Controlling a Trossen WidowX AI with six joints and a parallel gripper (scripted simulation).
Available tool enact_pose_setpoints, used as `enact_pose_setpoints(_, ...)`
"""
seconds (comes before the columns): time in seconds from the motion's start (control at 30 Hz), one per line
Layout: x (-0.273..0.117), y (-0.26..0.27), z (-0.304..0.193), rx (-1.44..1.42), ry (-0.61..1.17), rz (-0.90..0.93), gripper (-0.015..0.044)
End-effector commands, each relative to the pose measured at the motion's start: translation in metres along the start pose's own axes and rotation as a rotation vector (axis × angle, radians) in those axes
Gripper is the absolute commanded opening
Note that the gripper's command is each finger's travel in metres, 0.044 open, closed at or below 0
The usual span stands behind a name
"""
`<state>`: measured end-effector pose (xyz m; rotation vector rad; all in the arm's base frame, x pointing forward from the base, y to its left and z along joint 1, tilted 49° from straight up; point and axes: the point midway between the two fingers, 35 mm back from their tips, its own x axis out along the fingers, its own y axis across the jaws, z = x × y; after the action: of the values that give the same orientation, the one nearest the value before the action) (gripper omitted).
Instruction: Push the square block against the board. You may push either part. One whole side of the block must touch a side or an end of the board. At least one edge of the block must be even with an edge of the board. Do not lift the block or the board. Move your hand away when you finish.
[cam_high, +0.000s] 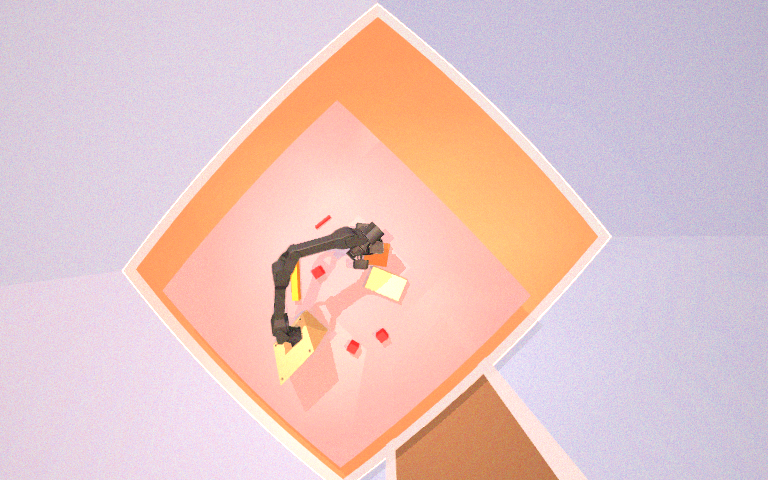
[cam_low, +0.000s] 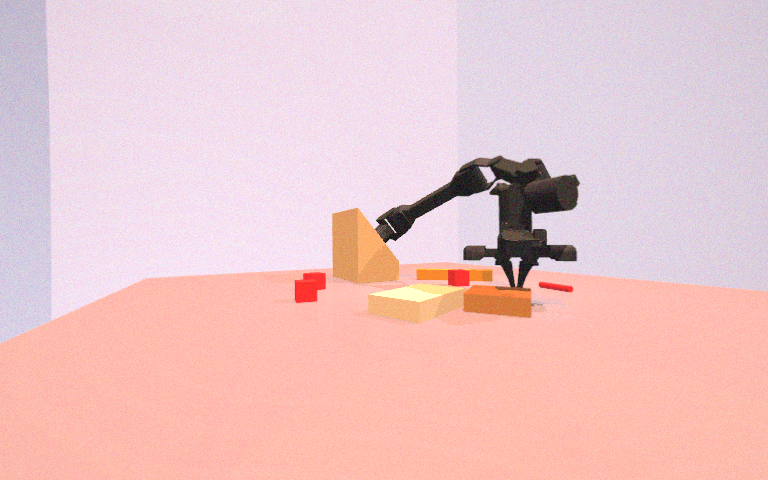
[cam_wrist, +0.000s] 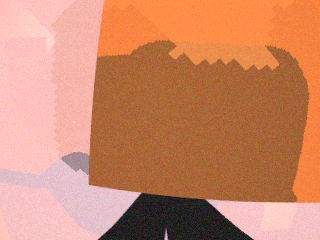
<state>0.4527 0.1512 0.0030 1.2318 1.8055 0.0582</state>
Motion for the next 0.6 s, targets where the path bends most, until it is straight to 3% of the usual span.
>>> enact_pose_setpoints(0.0, 0.001, -0.005, 0.008, 0.002, -0.002, -0.006, 0.0000)
enact_pose_setpoints(0.57, 0.001, -0.005, -0.006, 0.002, -0.002, -0.006, 0.0000)
